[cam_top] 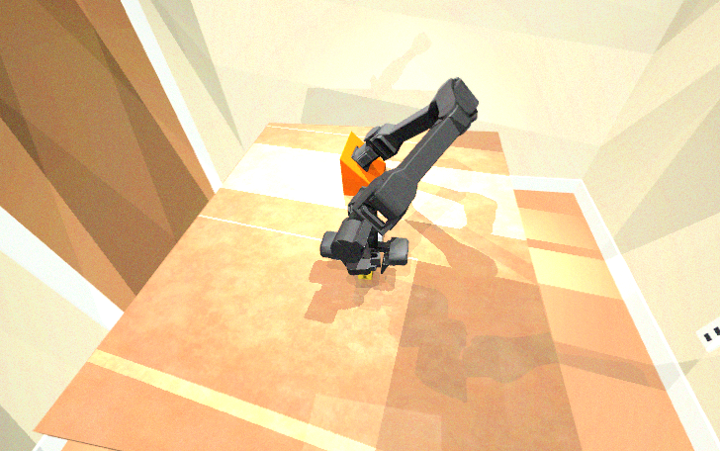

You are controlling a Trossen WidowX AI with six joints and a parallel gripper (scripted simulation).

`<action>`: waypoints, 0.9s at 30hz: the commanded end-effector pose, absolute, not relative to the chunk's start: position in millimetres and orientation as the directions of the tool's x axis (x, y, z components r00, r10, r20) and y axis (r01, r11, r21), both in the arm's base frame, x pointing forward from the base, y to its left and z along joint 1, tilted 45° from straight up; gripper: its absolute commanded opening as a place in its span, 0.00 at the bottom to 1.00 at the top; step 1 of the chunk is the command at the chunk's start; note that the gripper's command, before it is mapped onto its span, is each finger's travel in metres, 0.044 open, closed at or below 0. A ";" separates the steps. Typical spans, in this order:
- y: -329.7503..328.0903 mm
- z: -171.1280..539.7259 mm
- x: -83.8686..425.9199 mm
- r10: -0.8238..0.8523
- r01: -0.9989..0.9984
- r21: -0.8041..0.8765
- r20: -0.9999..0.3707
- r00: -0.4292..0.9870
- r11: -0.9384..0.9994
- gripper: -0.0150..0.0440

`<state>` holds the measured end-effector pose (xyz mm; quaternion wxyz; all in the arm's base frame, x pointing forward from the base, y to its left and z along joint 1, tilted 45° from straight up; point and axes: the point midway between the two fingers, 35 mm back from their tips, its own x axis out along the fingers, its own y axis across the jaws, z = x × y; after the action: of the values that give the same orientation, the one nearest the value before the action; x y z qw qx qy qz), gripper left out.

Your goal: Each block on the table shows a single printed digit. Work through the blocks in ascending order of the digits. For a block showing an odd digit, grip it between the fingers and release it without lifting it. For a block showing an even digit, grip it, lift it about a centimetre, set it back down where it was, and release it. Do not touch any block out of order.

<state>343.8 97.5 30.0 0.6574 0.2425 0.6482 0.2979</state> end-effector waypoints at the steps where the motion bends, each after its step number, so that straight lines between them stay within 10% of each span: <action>1: 97.9 29.5 343.0 0.708 -0.072 0.708 -0.705 -0.020 0.703 0.93; 27: 102.2 202.3 231.8 0.709 -0.067 0.708 -0.705 -0.025 0.703 0.93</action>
<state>244.4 100.6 200.5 0.6638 0.2388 0.6415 0.3013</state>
